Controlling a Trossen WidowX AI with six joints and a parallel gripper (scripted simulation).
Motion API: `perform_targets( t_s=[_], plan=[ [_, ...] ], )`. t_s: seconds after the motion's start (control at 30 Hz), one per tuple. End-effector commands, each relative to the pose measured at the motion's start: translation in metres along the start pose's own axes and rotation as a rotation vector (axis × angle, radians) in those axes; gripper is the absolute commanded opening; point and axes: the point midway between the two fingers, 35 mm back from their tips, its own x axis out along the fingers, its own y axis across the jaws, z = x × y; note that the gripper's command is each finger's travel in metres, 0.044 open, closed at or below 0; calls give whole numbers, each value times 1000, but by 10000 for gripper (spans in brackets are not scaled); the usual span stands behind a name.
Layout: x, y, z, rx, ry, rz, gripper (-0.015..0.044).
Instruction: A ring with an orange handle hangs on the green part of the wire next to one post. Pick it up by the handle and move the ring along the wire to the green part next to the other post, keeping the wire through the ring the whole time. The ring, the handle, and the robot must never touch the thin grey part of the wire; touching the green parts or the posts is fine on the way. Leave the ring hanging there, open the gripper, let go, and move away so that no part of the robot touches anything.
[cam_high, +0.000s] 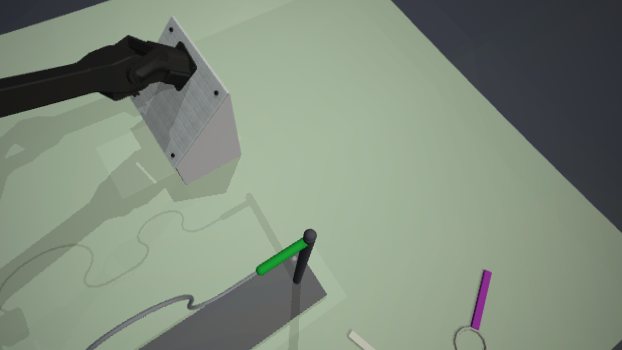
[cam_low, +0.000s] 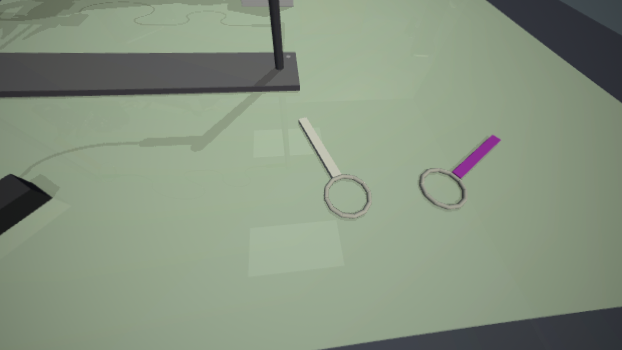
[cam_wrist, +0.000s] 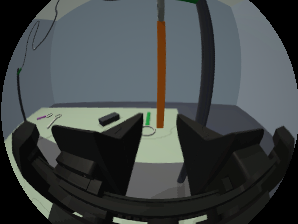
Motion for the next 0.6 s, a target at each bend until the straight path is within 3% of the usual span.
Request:
perform_targets(
  t_s=[0.0, 0.57],
  plan=[
    [8, -2, 2, -8, -2, -3, 160],
    [36, -3, 3, -7, -3, -5, 160]
  ],
)
